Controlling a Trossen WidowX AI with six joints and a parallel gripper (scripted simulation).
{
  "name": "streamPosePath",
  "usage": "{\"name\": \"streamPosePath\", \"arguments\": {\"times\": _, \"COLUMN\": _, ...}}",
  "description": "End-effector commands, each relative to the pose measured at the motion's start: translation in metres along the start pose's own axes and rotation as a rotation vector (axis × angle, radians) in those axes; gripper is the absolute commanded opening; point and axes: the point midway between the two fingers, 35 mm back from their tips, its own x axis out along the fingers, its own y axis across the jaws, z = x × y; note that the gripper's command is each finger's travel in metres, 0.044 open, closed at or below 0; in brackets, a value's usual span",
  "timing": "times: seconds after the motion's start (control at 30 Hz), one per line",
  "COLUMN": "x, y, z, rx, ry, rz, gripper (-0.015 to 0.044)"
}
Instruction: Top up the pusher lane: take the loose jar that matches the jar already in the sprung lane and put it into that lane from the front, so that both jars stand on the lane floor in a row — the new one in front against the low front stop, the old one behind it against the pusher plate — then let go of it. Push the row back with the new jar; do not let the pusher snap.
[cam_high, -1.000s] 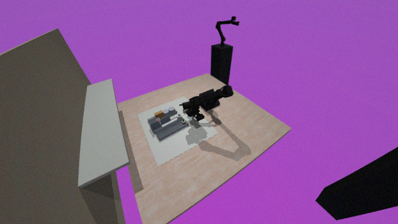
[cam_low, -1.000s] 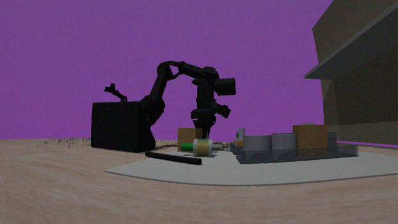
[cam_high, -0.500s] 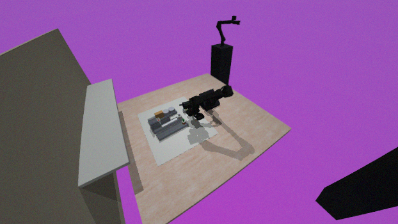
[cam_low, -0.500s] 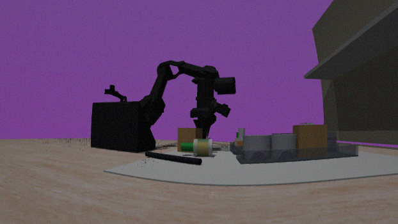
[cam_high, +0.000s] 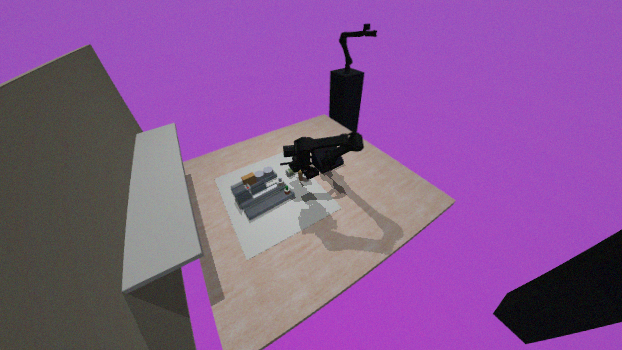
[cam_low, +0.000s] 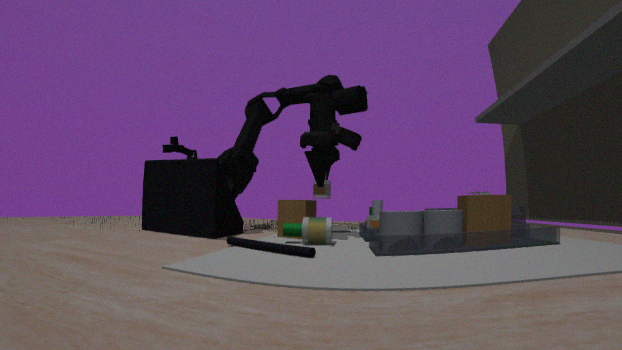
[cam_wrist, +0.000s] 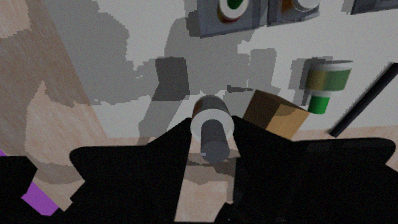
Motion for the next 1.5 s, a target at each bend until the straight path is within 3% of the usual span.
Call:
{"name": "streamPosePath", "arguments": {"times": 0.0, "x": -0.025, "y": 0.002, "z": -0.003, "rx": -0.007, "ry": 0.001, "rz": -0.001, "gripper": 0.0}}
{"name": "streamPosePath", "arguments": {"times": 0.27, "x": -0.027, "y": -0.003, "z": 0.001, "rx": -0.011, "ry": 0.0, "rz": 0.0, "gripper": 0.0}}
{"name": "streamPosePath", "arguments": {"times": 1.17, "x": 0.021, "y": -0.109, "z": 0.071, "rx": -0.081, "ry": -0.005, "rz": -0.005, "gripper": 0.0}}
{"name": "streamPosePath", "arguments": {"times": 1.47, "x": 0.029, "y": -0.112, "z": 0.072, "rx": -0.083, "ry": -0.005, "rz": -0.005, "gripper": 0.0}}
